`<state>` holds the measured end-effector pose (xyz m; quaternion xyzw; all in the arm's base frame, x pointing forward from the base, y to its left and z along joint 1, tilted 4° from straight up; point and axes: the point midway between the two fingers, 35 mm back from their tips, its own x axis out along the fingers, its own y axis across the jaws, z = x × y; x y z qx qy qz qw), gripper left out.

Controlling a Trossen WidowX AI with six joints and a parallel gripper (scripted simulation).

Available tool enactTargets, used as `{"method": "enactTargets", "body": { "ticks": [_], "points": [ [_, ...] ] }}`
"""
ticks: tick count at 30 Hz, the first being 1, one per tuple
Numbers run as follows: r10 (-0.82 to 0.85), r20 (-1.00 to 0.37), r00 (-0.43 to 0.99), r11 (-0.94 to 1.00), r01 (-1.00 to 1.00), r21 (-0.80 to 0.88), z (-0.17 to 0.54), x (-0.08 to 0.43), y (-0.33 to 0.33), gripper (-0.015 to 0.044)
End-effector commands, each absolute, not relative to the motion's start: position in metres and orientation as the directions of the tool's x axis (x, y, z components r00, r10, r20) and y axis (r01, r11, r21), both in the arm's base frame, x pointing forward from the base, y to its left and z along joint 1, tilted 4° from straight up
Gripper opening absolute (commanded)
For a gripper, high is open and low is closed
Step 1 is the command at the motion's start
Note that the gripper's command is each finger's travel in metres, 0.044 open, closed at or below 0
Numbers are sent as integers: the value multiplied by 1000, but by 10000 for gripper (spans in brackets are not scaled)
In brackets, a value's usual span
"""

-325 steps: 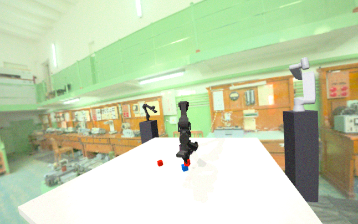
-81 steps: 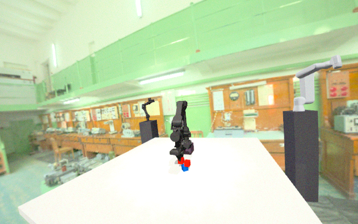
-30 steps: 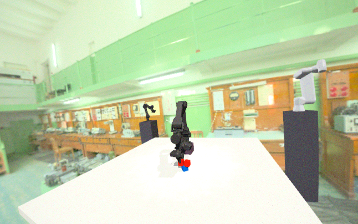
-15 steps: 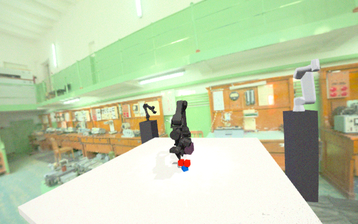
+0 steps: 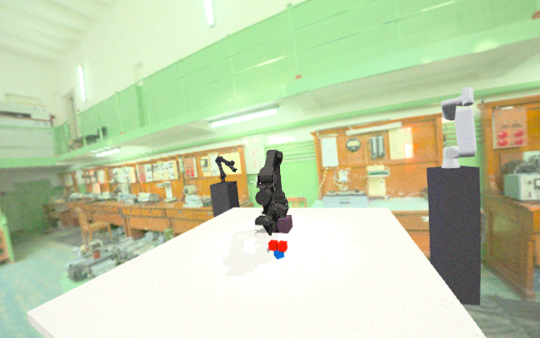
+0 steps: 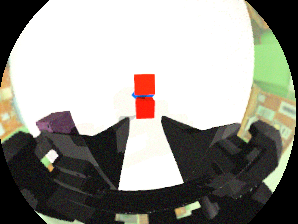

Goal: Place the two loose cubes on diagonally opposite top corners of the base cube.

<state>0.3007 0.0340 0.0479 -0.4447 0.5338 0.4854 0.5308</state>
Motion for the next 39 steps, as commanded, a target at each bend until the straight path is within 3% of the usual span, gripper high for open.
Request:
{"method": "enactTargets", "body": {
  "ticks": [1, 8, 16, 28, 39],
  "points": [
    [41, -999, -33, 129, -991, 38, 56, 303, 34, 205],
    [41, -999, -33, 129, -991, 38, 62, 303, 34, 205],
    [41, -998, -38, 133, -990, 43, 68, 302, 33, 400],
    [51, -998, -45, 134, -990, 51, 77, 267, 172, 400],
    [51, -998, -45, 134, -990, 52, 77, 266, 174, 400]
  ]
}}
